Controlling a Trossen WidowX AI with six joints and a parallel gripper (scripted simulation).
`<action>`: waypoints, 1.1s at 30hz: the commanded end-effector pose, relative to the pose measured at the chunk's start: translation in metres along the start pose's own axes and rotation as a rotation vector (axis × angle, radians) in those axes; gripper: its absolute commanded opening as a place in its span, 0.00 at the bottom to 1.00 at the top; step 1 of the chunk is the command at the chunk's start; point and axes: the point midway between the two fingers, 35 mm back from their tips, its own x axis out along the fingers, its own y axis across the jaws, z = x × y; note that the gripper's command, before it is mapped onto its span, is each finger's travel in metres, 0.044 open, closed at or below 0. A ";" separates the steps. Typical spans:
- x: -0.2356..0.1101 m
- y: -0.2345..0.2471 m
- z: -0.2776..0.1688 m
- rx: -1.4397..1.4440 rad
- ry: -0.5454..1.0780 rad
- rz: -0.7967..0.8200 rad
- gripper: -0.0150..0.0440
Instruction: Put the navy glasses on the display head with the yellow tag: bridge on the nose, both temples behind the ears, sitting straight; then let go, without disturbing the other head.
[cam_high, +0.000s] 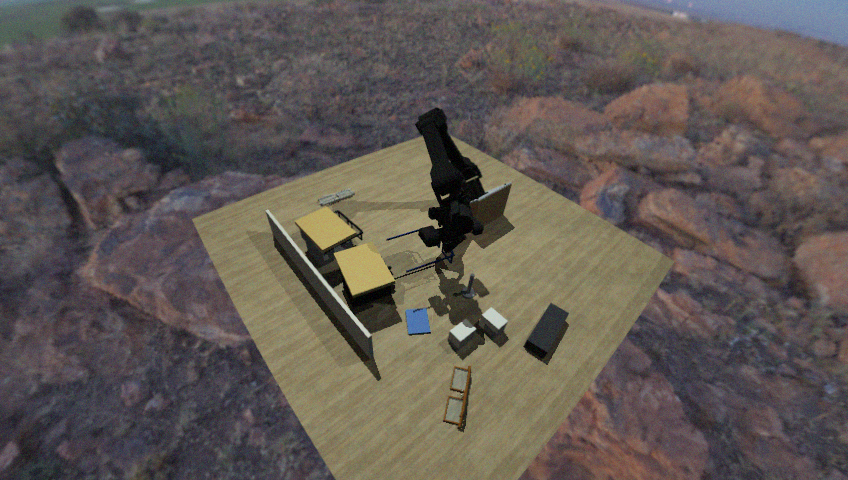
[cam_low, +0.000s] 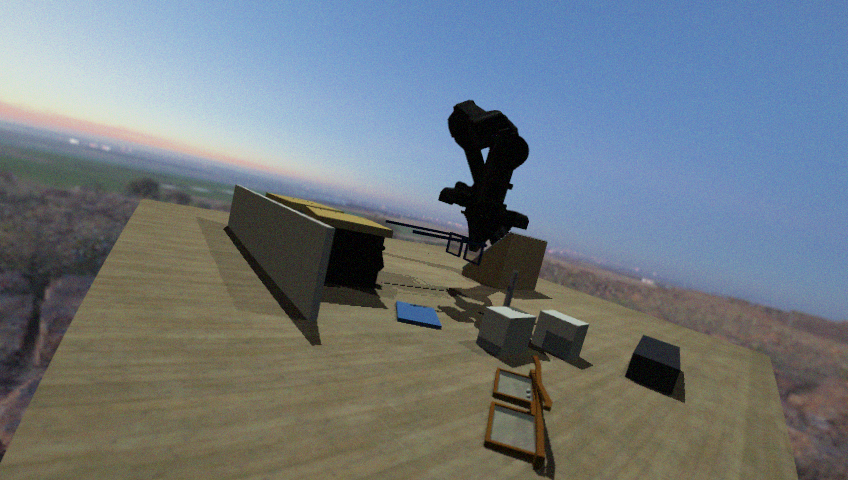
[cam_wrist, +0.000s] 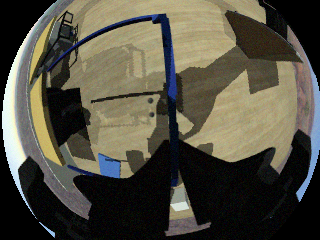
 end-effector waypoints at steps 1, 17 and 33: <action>0.005 -0.001 0.000 -0.008 -0.004 0.005 0.25; 0.021 -0.002 0.000 -0.008 -0.007 0.017 0.25; 0.026 0.006 0.001 -0.008 -0.008 0.017 0.25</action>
